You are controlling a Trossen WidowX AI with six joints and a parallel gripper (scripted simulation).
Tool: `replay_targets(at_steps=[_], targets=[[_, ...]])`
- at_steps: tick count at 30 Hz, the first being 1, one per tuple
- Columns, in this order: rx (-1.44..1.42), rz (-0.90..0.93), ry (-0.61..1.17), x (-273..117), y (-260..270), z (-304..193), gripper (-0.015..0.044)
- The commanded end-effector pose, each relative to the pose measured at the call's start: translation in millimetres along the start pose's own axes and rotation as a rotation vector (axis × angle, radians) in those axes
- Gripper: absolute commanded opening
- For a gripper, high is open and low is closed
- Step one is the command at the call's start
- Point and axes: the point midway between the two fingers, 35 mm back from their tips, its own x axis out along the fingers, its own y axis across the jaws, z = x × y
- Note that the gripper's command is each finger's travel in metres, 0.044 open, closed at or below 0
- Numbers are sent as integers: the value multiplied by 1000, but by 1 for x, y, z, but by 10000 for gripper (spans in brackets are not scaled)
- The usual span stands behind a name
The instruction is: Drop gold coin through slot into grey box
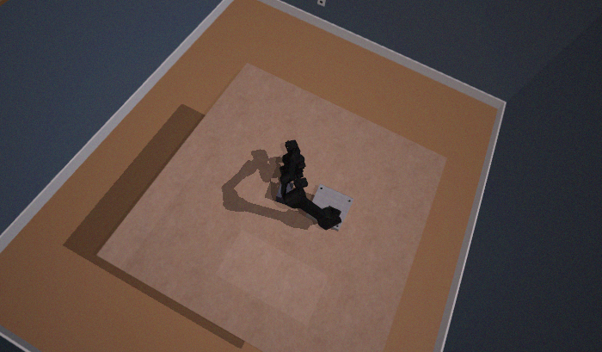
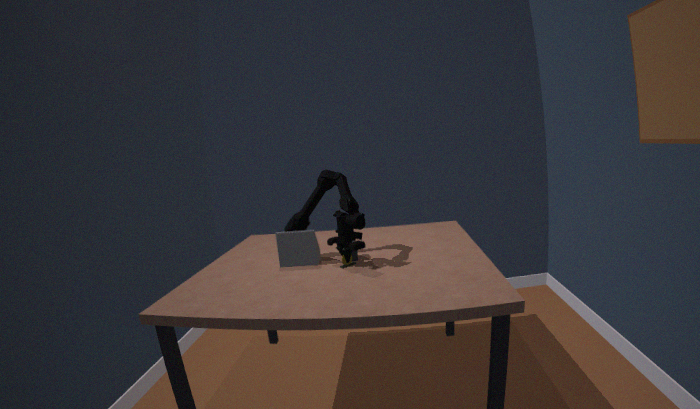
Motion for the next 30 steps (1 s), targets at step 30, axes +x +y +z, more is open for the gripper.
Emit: replay_targets(at_steps=[30], targets=[[-7, -9, 5, -84, -3, 1, 0]])
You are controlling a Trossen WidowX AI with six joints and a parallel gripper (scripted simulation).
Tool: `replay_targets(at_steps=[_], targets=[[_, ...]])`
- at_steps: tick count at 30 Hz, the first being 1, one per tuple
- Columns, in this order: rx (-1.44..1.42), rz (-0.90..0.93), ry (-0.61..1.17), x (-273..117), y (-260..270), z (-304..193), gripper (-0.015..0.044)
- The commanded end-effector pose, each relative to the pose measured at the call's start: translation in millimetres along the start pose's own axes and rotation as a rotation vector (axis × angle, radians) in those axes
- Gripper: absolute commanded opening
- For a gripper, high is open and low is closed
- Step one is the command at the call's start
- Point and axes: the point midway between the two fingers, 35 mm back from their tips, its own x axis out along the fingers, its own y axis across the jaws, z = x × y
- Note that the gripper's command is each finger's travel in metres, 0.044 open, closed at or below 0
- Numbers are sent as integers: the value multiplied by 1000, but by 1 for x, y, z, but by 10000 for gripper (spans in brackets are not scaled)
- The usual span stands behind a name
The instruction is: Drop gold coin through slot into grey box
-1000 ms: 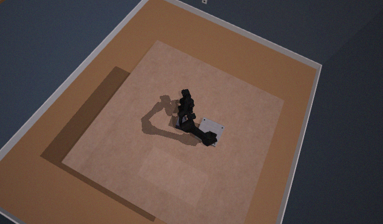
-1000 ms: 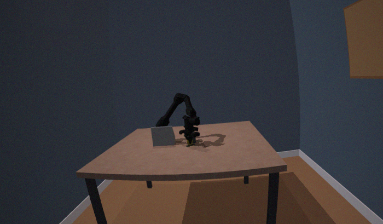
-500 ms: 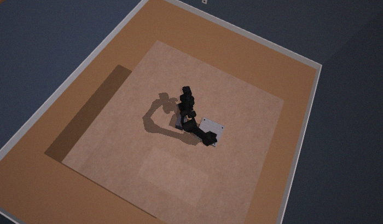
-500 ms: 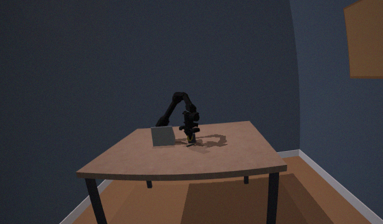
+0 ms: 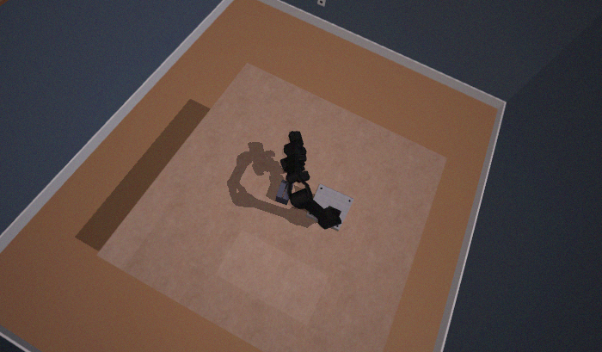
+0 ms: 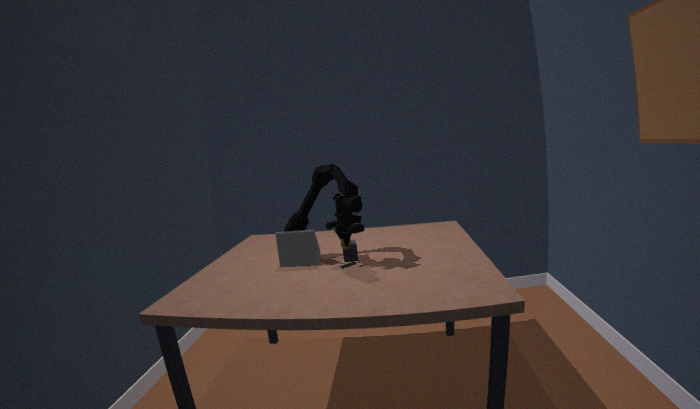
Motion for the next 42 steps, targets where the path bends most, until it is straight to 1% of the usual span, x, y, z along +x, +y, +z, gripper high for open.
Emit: replay_targets(at_steps=[1, 7, 33, 42], targets=[[-11, -9, 6, -14, 0, 1, 0], [-34, -9, 6, -18, 1, 1, 0], [-908, -6, 10, -21, -5, -7, 0], [-931, -6, 11, -21, -3, -3, 0]])
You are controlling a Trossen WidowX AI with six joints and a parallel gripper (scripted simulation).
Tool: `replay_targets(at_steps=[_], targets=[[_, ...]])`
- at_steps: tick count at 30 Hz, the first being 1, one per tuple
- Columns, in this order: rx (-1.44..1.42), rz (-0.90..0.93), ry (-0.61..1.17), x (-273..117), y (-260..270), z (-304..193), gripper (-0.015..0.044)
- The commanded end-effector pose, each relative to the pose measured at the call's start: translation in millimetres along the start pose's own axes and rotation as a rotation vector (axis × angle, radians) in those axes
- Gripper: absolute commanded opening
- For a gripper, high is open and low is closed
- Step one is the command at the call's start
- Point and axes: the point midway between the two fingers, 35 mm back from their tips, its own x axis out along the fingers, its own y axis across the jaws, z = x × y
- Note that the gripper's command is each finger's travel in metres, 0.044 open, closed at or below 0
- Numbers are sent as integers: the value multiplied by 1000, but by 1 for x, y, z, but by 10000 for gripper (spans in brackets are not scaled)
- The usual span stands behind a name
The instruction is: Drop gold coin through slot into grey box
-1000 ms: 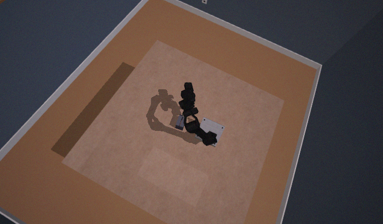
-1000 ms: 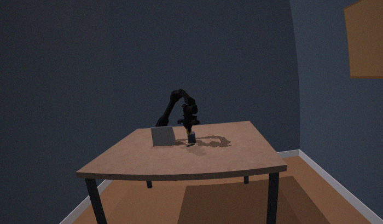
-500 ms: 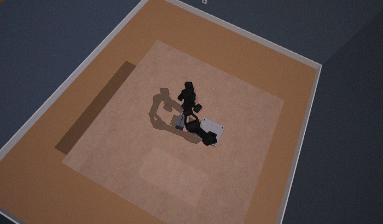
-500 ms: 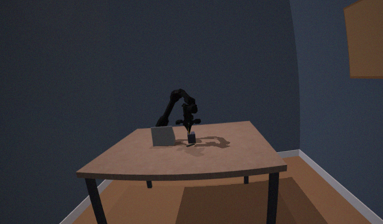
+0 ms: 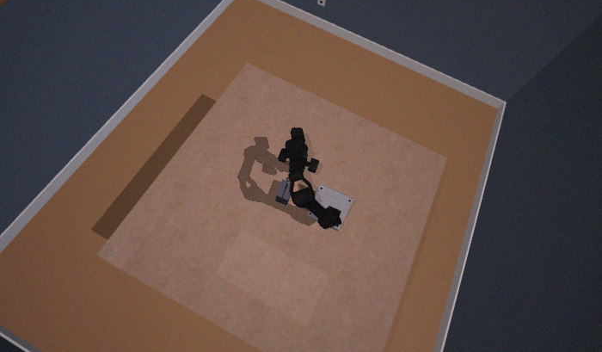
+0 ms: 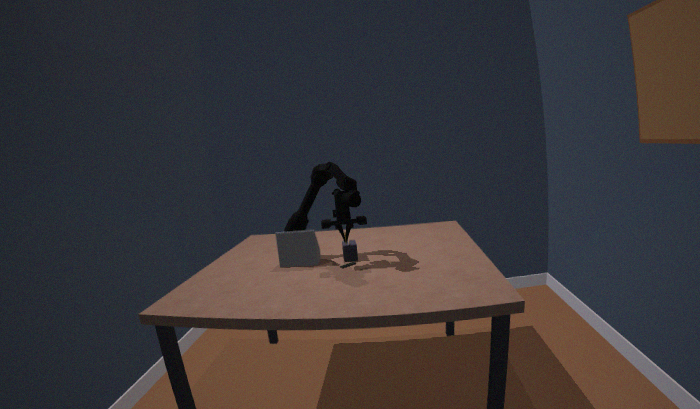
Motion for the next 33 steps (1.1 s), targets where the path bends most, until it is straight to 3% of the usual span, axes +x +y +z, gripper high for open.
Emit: replay_targets(at_steps=[1, 33], targets=[[-12, 6, 0, 0, -1, 5, 0], [-11, 6, -3, -1, -18, 87, 0]])
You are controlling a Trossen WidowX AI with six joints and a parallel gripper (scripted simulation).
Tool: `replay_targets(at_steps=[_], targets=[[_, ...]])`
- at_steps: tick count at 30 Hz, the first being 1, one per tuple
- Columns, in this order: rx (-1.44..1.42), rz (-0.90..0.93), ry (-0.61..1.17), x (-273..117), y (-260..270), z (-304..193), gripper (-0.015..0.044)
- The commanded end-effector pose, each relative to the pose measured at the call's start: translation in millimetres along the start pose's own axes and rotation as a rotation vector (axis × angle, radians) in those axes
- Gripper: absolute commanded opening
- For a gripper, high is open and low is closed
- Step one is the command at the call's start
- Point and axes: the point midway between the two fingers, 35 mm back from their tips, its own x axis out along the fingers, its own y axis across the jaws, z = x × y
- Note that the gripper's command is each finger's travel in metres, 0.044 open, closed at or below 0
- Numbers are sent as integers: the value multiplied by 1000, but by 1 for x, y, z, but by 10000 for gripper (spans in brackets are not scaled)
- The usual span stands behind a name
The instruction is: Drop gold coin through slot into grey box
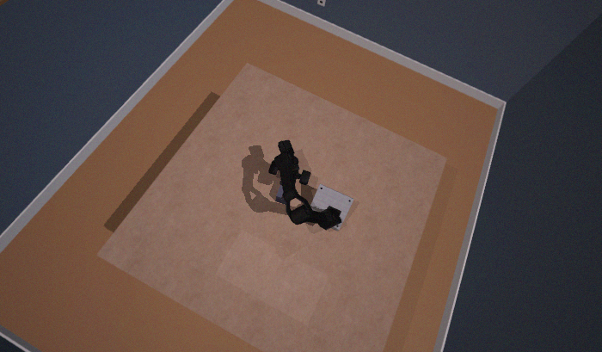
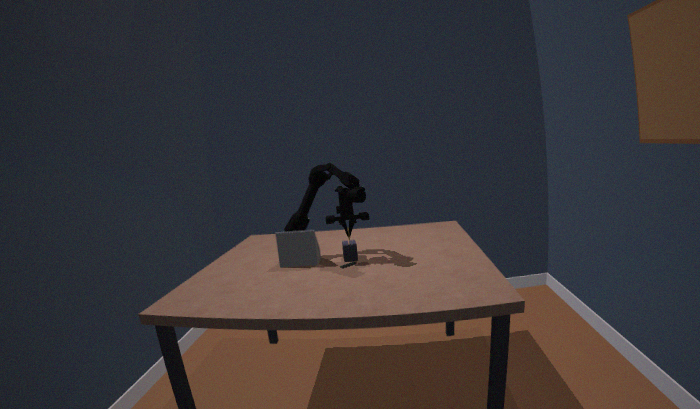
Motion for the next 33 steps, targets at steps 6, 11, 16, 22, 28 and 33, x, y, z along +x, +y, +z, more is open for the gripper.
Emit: replay_targets(at_steps=[6, 11, 16, 22, 28, 33], targets=[[5, 0, -10, 2, 0, 27, 0], [5, 0, -13, 3, 0, 39, 0], [1, 0, -9, 2, -1, 37, 0], [-2, 0, -6, 2, -2, 34, 0], [1, 1, -6, 3, -1, 37, 0], [9, 1, -6, 4, 1, 40, 0]])
